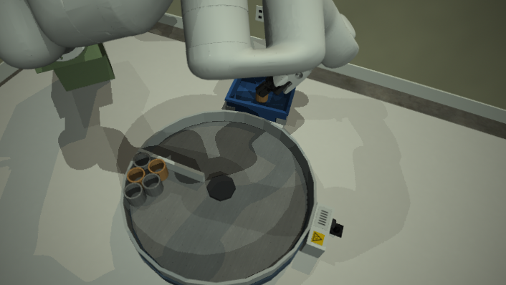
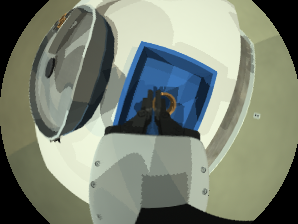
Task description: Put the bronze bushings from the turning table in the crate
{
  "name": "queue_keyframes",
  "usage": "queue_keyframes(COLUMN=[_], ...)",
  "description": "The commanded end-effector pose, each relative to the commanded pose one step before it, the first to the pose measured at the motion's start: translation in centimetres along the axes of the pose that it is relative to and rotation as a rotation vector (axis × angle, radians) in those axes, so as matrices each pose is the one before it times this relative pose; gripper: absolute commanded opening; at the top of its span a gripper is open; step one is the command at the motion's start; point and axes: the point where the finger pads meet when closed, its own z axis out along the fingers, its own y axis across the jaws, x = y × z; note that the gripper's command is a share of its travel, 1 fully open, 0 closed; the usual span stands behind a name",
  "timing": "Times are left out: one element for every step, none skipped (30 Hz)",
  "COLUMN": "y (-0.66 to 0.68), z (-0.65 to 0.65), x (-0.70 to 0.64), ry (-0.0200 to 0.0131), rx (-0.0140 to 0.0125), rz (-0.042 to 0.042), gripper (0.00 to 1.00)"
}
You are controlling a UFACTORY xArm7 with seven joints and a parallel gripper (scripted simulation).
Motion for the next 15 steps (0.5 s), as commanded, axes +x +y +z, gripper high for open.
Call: queue_keyframes(y=[0.127,0.001,0.001,0.001,0.001,0.001,0.001,0.001,0.001,0.000,0.000,0.001,0.001,0.001,0.000], z=[-0.146,0.025,0.026,0.027,0.027,0.026,0.026,0.024,0.023,0.000,0.000,0.021,0.018,0.016,0.013], x=[-0.055,-0.023,-0.024,-0.025,-0.025,-0.025,-0.024,-0.023,-0.021,0.000,0.000,-0.019,-0.017,-0.015,-0.012], ry=[-0.00358,0.00000,0.00000,0.00000,0.00000,0.00000,0.00000,0.00000,0.00000,0.00000,0.00000,0.00000,0.00000,0.00000,0.00000], rx=[-0.00258,0.00000,0.00000,0.00000,0.00000,0.00000,0.00000,0.00000,0.00000,0.00000,0.00000,0.00000,0.00000,0.00000,0.00000], rz=[-0.00186,0.00000,0.00000,0.00000,0.00000,0.00000,0.00000,0.00000,0.00000,0.00000,0.00000,0.00000,0.00000,0.00000,0.00000], gripper=[0.00,0.00,0.00,0.00,0.00,0.00,0.00,0.00,0.00,0.00,0.00,0.00,0.00,0.00,0.00])
